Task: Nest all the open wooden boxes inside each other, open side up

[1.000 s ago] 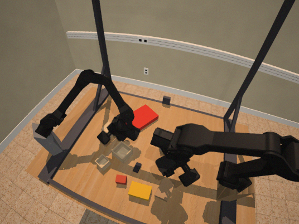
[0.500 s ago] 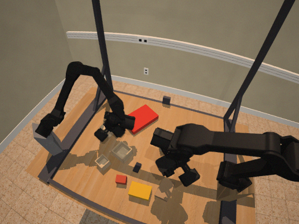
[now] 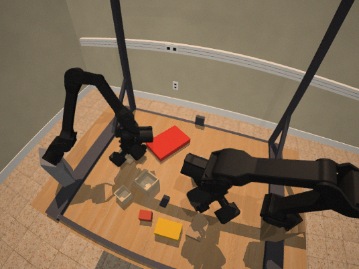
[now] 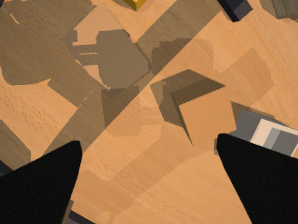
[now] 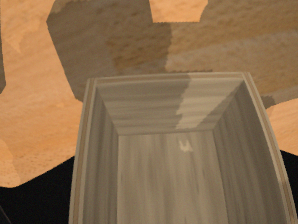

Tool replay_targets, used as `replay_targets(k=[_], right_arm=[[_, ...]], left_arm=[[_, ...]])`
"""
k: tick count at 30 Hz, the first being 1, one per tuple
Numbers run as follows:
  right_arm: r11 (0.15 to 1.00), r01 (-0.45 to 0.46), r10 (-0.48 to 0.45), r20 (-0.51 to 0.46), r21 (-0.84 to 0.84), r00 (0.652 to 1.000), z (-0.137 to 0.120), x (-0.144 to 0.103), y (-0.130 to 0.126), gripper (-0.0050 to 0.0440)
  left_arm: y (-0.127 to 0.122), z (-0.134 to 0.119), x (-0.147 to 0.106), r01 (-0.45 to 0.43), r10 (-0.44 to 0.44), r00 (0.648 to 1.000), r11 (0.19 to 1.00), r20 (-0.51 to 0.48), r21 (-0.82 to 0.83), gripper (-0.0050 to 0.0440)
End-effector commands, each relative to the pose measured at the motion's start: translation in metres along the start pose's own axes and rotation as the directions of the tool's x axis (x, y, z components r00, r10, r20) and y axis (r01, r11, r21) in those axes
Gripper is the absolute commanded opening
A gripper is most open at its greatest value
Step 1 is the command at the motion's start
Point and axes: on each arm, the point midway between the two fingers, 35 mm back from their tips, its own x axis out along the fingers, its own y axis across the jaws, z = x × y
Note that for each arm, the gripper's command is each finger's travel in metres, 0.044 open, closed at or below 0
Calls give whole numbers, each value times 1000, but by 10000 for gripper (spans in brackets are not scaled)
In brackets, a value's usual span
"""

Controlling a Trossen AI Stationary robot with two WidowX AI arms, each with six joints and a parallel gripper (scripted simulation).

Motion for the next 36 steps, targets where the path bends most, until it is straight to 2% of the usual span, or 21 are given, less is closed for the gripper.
replay_targets(k=[1, 4, 8, 11, 15, 20, 24, 28, 32, 36], right_arm=[[1000, -18, 18, 91, -11, 996, -3, -6, 5, -50], [1000, -16, 17, 117, -11, 993, -4, -5, 5, -50], [1000, -20, 21, 220, -9, 975, -9, -4, 5, -50], [1000, -18, 19, 245, -9, 969, -10, -4, 5, -50], [1000, -22, 23, 344, -7, 939, -14, -3, 5, -50], [1000, -21, 22, 364, -7, 931, -15, -2, 5, -50], [1000, -22, 22, 452, -5, 892, -19, 0, 4, -50], [1000, -23, 23, 481, -5, 876, -20, 1, 5, -50], [1000, -25, 22, 564, -3, 826, -24, 3, 4, -50], [1000, -17, 14, 574, 0, 819, -25, 5, 3, -50]], left_arm=[[-1, 1, -4, 13, -13, 1000, 1000, 8, 0, 400], [-1, 1, -4, 13, -13, 1000, 1000, 8, 0, 400], [-1, 1, -4, 13, -13, 1000, 1000, 8, 0, 400], [-1, 1, -4, 13, -13, 1000, 1000, 8, 0, 400], [-1, 1, -4, 13, -13, 1000, 1000, 8, 0, 400], [-1, 1, -4, 13, -13, 1000, 1000, 8, 0, 400], [-1, 1, -4, 13, -13, 1000, 1000, 8, 0, 400], [-1, 1, -4, 13, -13, 1000, 1000, 8, 0, 400], [-1, 1, -4, 13, -13, 1000, 1000, 8, 0, 400], [-1, 1, -4, 13, -13, 1000, 1000, 8, 0, 400]])
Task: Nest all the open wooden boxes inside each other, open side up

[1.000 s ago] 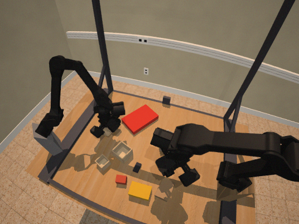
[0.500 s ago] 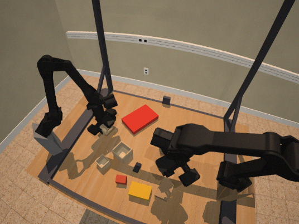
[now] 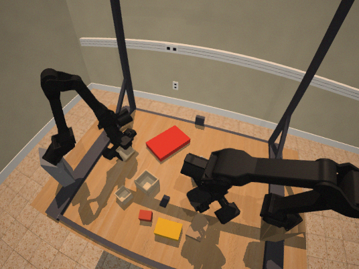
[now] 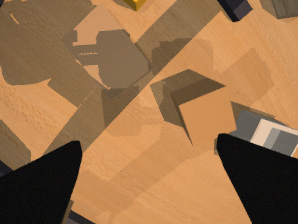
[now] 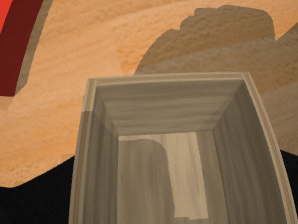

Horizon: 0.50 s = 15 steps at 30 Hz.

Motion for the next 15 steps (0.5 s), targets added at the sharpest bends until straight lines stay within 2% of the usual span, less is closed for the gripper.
replay_targets(k=[1, 5, 9, 12, 15], right_arm=[[1000, -4, 4, 53, 5, 999, -1, -1, 2, -50], [1000, -3, 2, 156, 4, 988, -6, 0, 1, -50], [1000, -4, 3, 198, 4, 980, -8, 0, 2, -50], [1000, -4, 3, 284, 4, 959, -12, 1, 1, -50], [1000, -5, 3, 299, 4, 954, -13, 1, 1, -50]], left_arm=[[-1, 1, -4, 13, -13, 1000, 1000, 8, 0, 400], [-1, 1, -4, 13, -13, 1000, 1000, 8, 0, 400], [-1, 1, -4, 13, -13, 1000, 1000, 8, 0, 400], [-1, 1, -4, 13, -13, 1000, 1000, 8, 0, 400], [-1, 1, -4, 13, -13, 1000, 1000, 8, 0, 400]])
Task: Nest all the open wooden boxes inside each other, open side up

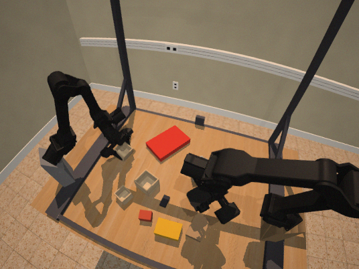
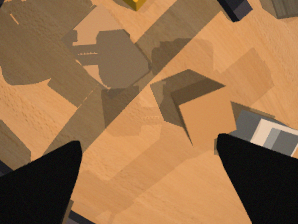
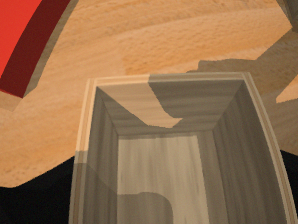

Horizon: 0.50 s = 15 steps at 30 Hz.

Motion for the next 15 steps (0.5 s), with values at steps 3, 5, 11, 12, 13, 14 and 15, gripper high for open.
replay_targets(k=[3, 5, 11, 12, 13, 14, 15], right_arm=[[1000, 0, -1, 85, 8, 996, -2, 1, 1, -50], [1000, 0, -1, 146, 7, 989, -5, 2, 1, -50], [1000, 0, 0, 230, -1, 973, -9, 2, 1, -50], [1000, 0, 0, 258, -2, 966, -10, 2, 1, -50], [1000, 1, 0, 285, -2, 958, -11, 3, 1, -50], [1000, 6, -4, 304, -7, 953, -13, 3, 0, -50], [1000, 2, -1, 314, -1, 950, -13, 3, 0, -50]], left_arm=[[-1, 1, -4, 13, -13, 1000, 1000, 8, 0, 400], [-1, 1, -4, 13, -13, 1000, 1000, 8, 0, 400], [-1, 1, -4, 13, -13, 1000, 1000, 8, 0, 400], [-1, 1, -4, 13, -13, 1000, 1000, 8, 0, 400], [-1, 1, -4, 13, -13, 1000, 1000, 8, 0, 400], [-1, 1, -4, 13, -13, 1000, 1000, 8, 0, 400], [-1, 1, -4, 13, -13, 1000, 1000, 8, 0, 400]])
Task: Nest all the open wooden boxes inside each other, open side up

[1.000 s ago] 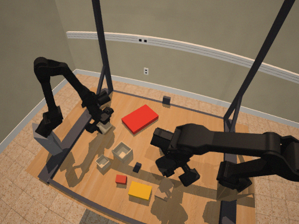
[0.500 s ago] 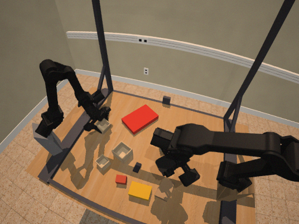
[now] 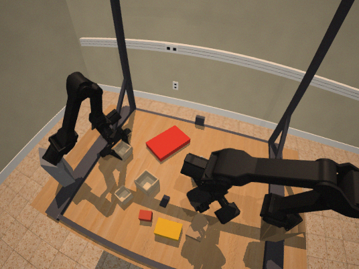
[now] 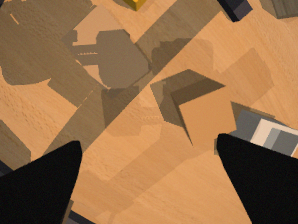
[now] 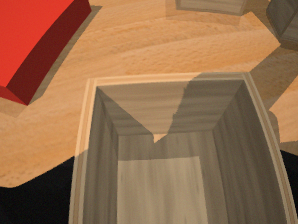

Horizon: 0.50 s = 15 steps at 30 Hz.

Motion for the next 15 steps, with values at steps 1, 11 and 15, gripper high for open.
replay_targets(k=[1, 11, 15], right_arm=[[1000, -7, 7, 71, 0, 997, -3, 0, -1, -50], [1000, -11, 10, 78, 16, 997, -5, 3, 2, 72], [1000, -11, 10, 78, 16, 997, -5, 3, 2, 168]], left_arm=[[-1, 1, -4, 13, -13, 1000, 1000, 8, 0, 400], [-1, 1, -4, 13, -13, 1000, 1000, 8, 0, 400], [-1, 1, -4, 13, -13, 1000, 1000, 8, 0, 400]])
